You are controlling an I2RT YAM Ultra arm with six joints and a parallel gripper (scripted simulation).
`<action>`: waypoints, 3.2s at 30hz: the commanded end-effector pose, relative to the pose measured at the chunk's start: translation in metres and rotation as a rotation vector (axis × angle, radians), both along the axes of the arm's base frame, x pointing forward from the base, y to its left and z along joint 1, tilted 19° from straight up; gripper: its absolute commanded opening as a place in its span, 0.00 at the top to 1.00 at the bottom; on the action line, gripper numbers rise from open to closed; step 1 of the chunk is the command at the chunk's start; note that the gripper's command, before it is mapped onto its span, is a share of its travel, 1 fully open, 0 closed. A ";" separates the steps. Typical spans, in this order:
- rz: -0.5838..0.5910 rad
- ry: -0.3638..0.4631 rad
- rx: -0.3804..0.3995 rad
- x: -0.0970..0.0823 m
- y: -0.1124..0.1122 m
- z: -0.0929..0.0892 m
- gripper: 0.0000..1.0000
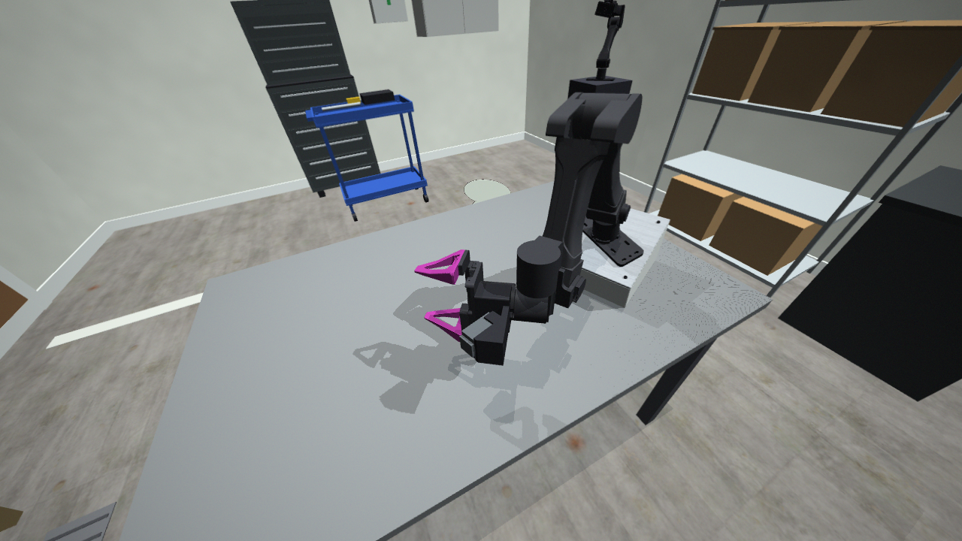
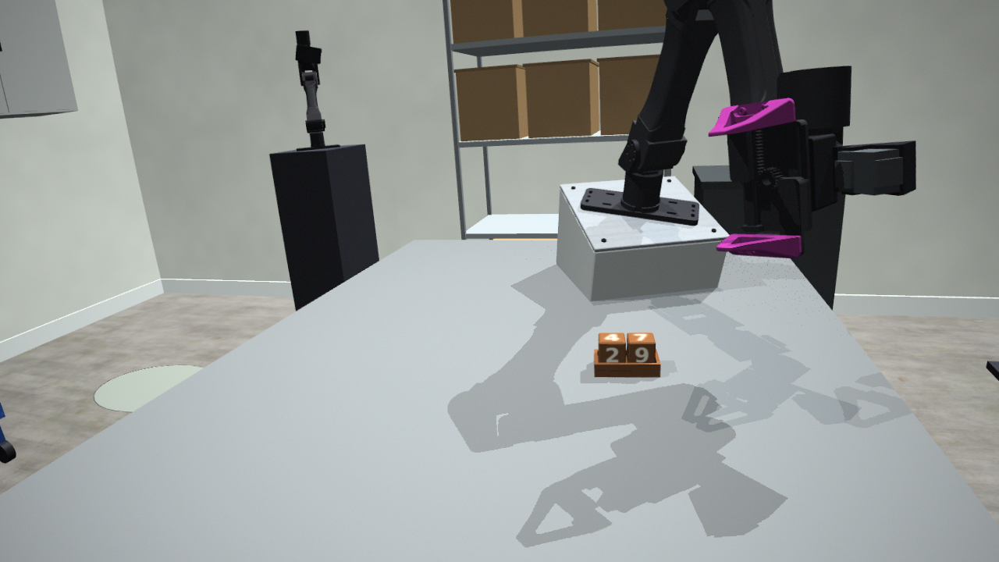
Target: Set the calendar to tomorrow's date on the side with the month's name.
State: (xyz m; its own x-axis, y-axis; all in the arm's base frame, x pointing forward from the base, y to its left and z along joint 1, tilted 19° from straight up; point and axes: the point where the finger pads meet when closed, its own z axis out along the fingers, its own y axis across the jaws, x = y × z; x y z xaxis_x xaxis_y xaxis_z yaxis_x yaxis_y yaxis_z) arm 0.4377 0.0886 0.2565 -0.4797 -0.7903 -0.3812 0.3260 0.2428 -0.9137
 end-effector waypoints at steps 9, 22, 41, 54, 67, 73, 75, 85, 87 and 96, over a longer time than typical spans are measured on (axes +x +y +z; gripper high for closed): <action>0.000 -0.012 0.008 -0.001 0.000 0.005 0.00; 0.007 -0.020 0.013 0.001 -0.001 0.009 0.00; 0.239 0.295 0.132 0.066 -0.040 -0.035 0.00; 0.278 0.572 0.444 0.047 -0.077 -0.086 0.00; 0.198 0.795 0.839 -0.011 -0.099 -0.117 0.00; 0.123 0.879 1.047 -0.047 -0.103 -0.123 0.00; 0.101 0.898 1.101 -0.057 -0.103 -0.123 0.00; -0.005 0.965 1.326 -0.096 -0.101 -0.120 0.00; -0.015 0.970 1.344 -0.099 -0.101 -0.119 0.00; -0.018 0.971 1.349 -0.100 -0.100 -0.119 0.00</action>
